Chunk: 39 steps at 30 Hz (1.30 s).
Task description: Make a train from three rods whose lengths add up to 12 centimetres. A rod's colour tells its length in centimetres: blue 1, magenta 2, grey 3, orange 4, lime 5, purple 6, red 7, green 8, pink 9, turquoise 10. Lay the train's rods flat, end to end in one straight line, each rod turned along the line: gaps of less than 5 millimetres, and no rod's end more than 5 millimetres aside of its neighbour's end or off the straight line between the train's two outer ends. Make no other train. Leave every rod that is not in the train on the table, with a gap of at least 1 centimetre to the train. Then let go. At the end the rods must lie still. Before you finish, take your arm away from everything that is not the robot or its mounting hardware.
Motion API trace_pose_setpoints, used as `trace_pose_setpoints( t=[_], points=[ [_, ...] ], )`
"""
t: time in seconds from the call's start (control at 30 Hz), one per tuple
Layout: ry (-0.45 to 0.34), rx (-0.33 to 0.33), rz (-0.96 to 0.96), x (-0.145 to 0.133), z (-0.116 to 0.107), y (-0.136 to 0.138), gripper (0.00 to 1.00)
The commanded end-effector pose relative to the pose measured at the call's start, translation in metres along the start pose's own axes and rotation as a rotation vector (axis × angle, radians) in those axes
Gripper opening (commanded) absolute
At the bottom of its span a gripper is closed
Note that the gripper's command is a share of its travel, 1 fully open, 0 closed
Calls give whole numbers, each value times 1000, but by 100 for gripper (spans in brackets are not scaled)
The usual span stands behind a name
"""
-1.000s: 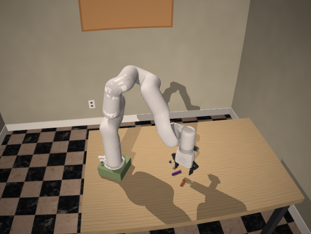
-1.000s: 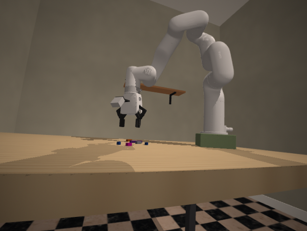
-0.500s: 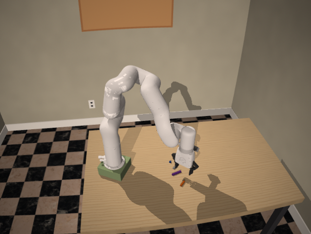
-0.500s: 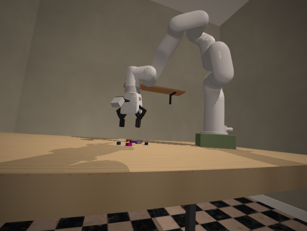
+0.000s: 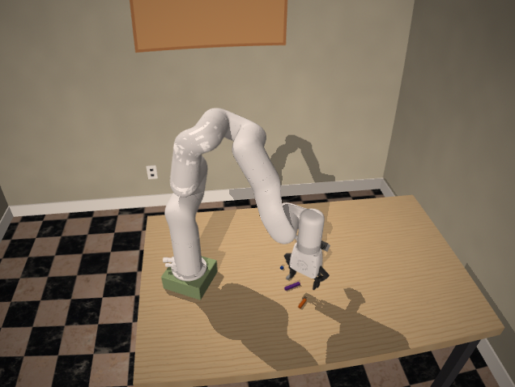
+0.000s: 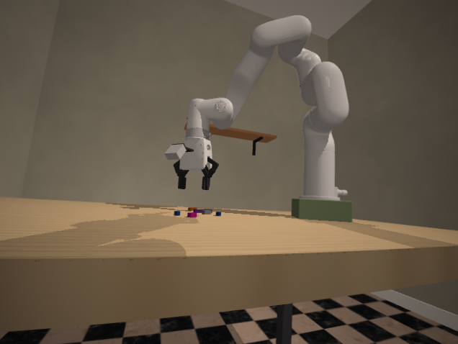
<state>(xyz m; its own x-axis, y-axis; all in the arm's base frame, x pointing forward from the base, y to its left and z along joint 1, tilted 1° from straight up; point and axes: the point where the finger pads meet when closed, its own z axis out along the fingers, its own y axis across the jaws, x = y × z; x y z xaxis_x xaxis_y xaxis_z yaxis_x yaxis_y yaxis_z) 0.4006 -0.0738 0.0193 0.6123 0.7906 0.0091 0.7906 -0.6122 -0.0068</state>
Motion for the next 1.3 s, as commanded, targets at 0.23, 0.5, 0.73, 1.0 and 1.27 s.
trace_pose_setpoints(
  t=[0.23, 0.5, 0.73, 1.0, 1.27],
  points=[
    [2, -3, 0, 1, -1, 1, 100],
    [2, -3, 0, 1, -1, 1, 100],
    [2, -3, 0, 1, -1, 1, 100],
    [2, -3, 0, 1, -1, 1, 100],
    [2, -3, 37, 68, -4, -34, 100]
  ],
)
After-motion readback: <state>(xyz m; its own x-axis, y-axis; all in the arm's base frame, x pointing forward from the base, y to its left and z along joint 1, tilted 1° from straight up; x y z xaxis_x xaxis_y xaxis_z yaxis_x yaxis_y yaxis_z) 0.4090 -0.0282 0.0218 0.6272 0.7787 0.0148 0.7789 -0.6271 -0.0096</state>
